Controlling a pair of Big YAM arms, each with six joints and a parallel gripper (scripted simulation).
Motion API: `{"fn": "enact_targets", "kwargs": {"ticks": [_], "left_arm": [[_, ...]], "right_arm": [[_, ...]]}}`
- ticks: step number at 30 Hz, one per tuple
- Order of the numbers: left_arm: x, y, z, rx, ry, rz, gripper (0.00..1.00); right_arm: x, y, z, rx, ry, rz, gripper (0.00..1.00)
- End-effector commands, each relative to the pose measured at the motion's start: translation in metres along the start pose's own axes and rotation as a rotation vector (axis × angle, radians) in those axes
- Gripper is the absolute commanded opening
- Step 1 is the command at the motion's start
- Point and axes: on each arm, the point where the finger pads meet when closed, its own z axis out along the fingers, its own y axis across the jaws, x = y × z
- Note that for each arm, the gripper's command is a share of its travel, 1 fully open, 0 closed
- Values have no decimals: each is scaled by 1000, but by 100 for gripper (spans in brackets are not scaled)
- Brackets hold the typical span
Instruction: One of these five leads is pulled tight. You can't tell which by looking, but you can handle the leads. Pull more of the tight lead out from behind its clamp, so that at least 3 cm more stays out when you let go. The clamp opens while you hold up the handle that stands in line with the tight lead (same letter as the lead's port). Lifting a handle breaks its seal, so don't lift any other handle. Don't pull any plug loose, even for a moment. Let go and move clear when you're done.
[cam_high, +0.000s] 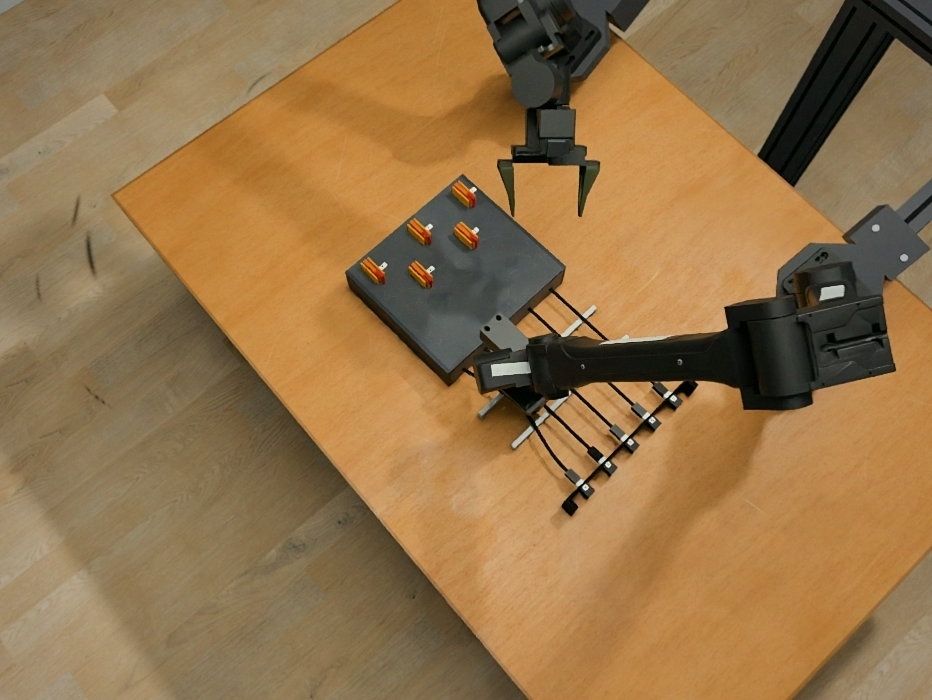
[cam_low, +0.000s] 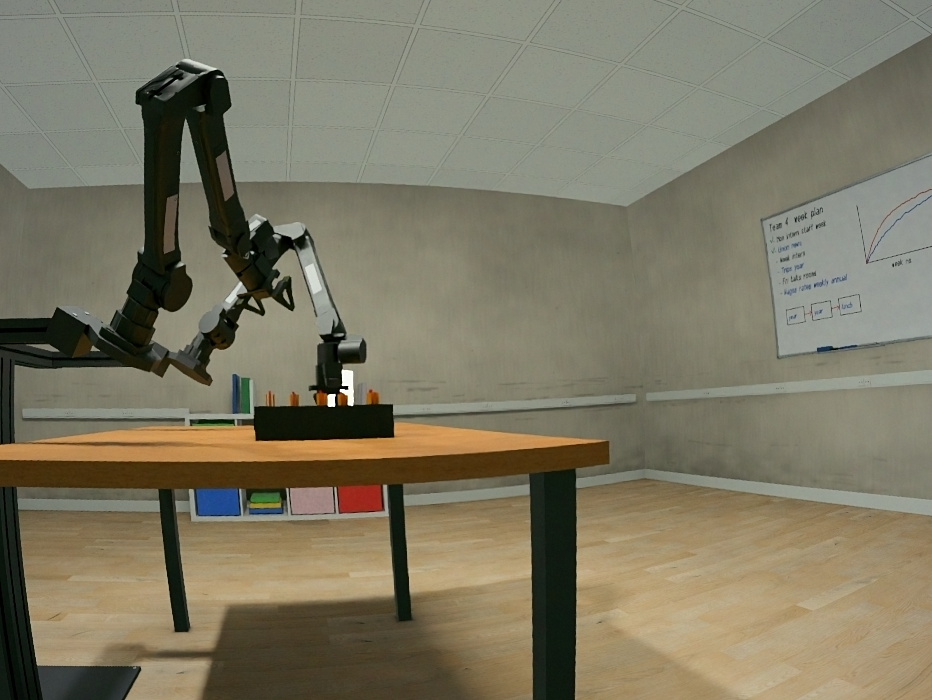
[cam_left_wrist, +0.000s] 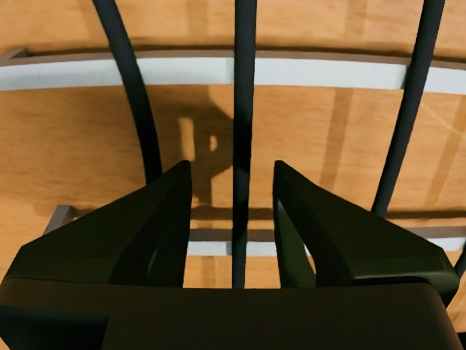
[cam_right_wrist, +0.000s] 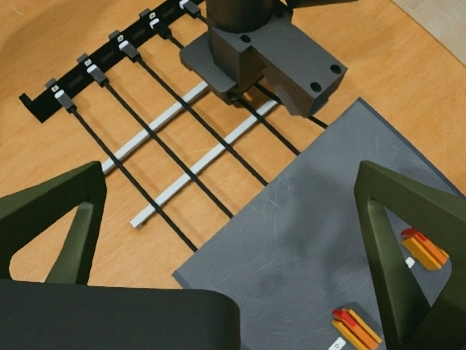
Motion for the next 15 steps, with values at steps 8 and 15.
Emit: {"fn": "enact_targets", "kwargs": {"ticks": [8,15], "left_arm": [[-10,7,5,-7,-10,9,15],[-5,5,1,-10,-12,6,8]], "right_arm": [[-16,-5,0,6,-23,14,100],[-16,-5,0,6,-23,14,100]]}}
